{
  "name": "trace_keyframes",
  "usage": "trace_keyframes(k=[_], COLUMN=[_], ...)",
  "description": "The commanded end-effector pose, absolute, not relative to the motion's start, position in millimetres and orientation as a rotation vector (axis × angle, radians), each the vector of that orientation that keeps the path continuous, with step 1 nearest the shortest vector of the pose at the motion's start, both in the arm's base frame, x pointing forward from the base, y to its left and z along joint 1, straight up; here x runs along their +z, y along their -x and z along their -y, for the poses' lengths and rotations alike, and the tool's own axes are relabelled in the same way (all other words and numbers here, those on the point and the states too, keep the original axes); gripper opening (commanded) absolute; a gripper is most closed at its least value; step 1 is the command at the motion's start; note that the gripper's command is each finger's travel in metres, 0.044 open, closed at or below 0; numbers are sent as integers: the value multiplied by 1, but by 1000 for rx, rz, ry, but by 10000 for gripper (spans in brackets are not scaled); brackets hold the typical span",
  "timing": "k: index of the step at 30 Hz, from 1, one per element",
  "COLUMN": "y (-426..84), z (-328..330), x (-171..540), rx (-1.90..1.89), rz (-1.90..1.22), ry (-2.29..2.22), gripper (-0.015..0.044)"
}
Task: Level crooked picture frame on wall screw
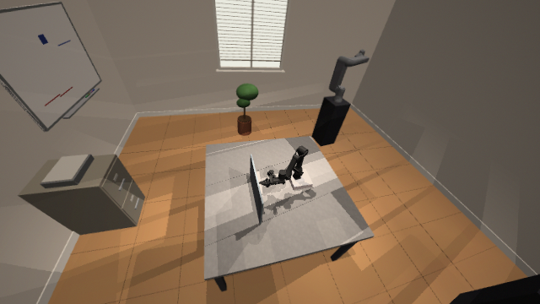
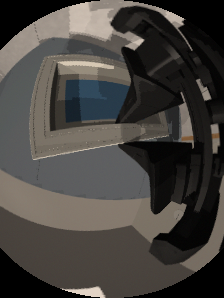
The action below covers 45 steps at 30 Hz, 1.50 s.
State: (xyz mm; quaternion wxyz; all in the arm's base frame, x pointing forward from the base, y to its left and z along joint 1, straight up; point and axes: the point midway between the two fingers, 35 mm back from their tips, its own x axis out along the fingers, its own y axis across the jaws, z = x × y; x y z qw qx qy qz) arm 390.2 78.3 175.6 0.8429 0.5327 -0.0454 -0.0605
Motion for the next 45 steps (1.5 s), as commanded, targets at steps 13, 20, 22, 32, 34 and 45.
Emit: trace_keyframes(k=[13, 20, 22, 32, 34, 45], y=[-390, -390, -390, -390, -390, -390], z=[-78, -77, -77, -77, -77, -77], x=[175, 175, 175, 175, 175, 175], rx=[-128, -126, -126, -124, -123, -122], rz=[96, 100, 100, 103, 104, 106], ry=[-1130, -1182, -1182, -1234, -1245, -1281], gripper=[0, 0, 0, 0, 0, 0])
